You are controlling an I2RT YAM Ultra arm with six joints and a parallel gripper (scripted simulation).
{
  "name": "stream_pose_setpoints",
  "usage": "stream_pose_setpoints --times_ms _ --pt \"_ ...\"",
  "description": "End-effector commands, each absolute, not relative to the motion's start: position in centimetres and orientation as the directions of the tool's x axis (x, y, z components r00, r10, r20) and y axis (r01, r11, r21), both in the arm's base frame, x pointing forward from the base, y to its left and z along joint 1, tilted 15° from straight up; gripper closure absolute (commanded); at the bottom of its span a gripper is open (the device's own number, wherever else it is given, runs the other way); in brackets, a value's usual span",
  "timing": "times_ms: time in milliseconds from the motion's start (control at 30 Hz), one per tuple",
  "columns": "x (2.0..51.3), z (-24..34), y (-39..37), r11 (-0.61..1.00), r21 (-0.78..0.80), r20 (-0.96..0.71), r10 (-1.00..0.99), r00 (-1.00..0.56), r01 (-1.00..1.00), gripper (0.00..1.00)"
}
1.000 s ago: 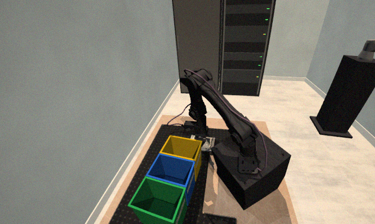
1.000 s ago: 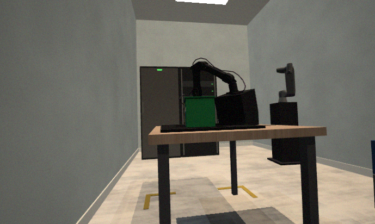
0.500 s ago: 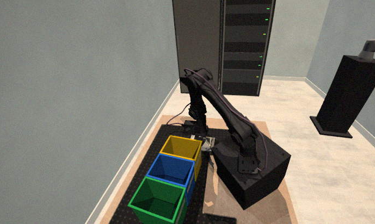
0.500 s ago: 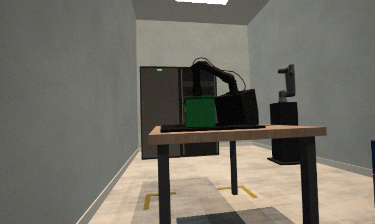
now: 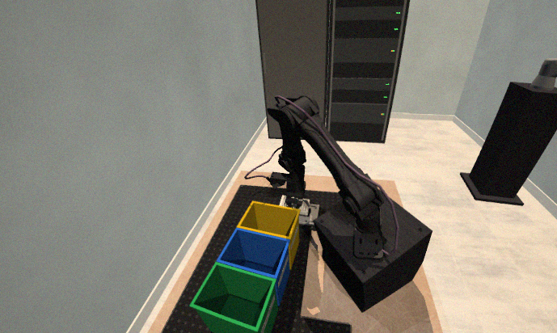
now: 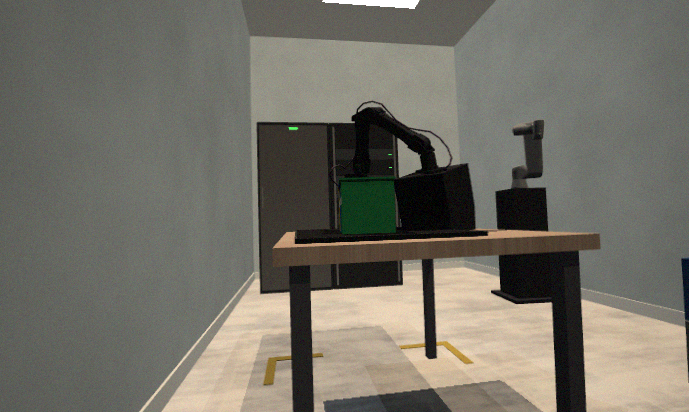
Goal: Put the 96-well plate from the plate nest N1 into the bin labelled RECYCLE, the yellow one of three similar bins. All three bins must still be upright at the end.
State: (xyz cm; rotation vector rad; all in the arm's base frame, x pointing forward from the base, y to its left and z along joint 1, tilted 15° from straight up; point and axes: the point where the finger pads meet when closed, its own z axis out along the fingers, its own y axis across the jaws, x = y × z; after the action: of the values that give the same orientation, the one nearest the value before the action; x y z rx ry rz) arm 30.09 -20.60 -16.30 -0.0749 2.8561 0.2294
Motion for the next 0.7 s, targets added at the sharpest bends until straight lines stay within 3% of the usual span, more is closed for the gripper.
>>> stream_pose_setpoints --times_ms 0,667 --pt "27.8 -15.3 -20.6 0.985 0.168 -0.213 -0.010 -0.977 -0.046 1.00" --pt "27.2 -12.7 -21.0 0.985 0.168 -0.212 -0.010 -0.977 -0.046 1.00"
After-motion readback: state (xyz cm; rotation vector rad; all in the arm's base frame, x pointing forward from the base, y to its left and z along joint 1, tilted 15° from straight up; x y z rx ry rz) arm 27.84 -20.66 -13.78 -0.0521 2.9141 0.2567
